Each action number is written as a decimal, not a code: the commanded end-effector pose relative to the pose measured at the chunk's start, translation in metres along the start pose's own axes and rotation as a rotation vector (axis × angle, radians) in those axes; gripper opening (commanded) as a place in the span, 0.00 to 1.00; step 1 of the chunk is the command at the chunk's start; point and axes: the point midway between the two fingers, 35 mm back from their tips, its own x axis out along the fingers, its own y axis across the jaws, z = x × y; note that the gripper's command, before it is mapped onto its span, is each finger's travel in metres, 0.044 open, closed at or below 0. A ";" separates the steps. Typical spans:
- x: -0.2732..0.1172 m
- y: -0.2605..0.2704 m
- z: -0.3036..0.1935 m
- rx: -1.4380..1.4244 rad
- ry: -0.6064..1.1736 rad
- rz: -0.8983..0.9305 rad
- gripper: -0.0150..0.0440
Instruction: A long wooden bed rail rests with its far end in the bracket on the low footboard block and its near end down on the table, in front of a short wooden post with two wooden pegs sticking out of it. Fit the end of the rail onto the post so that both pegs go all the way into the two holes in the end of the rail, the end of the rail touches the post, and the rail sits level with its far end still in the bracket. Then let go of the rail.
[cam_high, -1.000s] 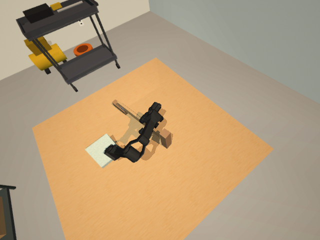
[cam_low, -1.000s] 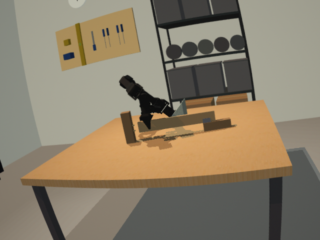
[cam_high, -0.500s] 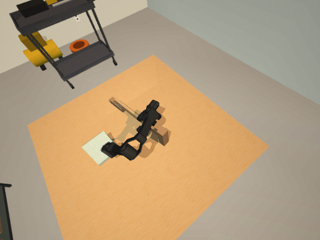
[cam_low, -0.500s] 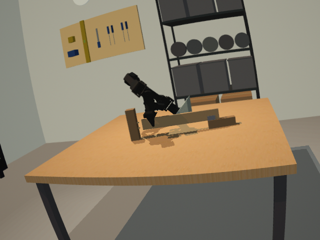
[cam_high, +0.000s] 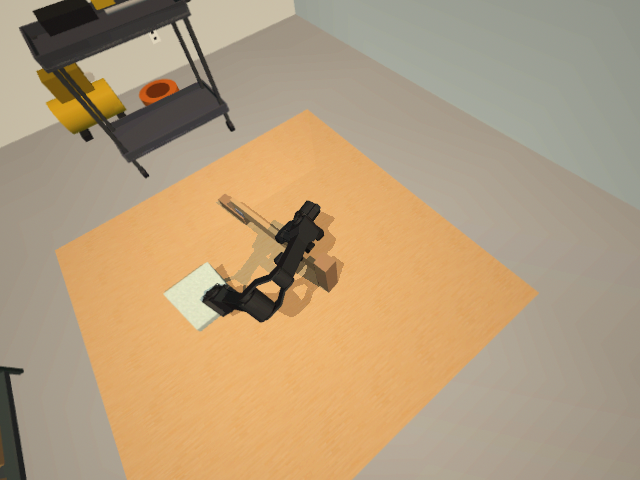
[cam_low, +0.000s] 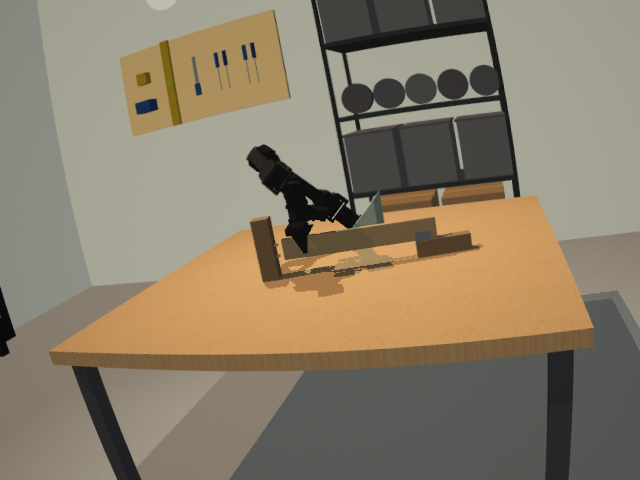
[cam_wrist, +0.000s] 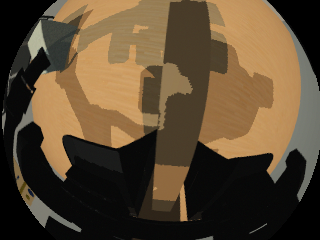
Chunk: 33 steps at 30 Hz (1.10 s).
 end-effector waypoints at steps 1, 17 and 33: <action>0.000 0.000 -0.002 -0.005 0.001 -0.001 0.25; 0.000 0.000 -0.007 -0.005 0.001 -0.001 0.25; -0.001 0.000 -0.012 -0.005 0.001 -0.001 0.25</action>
